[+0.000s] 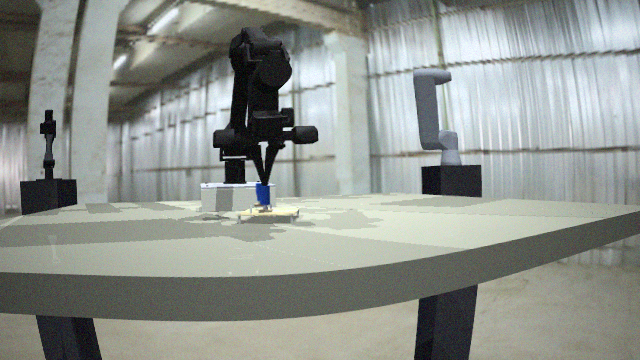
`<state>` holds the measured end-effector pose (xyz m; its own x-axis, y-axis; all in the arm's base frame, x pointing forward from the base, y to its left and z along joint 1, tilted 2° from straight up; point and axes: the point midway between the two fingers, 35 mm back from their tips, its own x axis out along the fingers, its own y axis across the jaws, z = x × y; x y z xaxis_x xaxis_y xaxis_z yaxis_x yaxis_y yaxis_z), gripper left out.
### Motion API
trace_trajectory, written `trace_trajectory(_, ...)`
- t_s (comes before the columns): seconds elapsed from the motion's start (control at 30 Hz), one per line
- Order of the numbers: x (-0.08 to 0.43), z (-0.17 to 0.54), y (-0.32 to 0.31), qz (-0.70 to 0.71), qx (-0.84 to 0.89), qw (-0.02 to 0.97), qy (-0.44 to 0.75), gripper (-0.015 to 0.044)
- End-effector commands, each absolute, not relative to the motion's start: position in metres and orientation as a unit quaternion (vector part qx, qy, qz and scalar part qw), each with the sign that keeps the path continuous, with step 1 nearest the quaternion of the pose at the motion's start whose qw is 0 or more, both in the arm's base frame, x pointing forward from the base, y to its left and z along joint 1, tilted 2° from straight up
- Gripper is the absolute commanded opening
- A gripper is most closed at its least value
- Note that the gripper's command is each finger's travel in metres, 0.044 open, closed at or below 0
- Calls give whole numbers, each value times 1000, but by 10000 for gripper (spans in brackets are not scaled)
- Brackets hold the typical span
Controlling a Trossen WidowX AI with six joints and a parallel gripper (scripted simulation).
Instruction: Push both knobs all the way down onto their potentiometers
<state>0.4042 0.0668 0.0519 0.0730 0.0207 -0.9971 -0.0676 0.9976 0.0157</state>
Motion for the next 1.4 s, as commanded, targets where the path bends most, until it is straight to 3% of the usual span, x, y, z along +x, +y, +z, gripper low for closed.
trace_trajectory(0.0,408,35,67,30,-20,730,683,0)
trace_trajectory(1.37,408,30,67,30,-20,730,683,0)
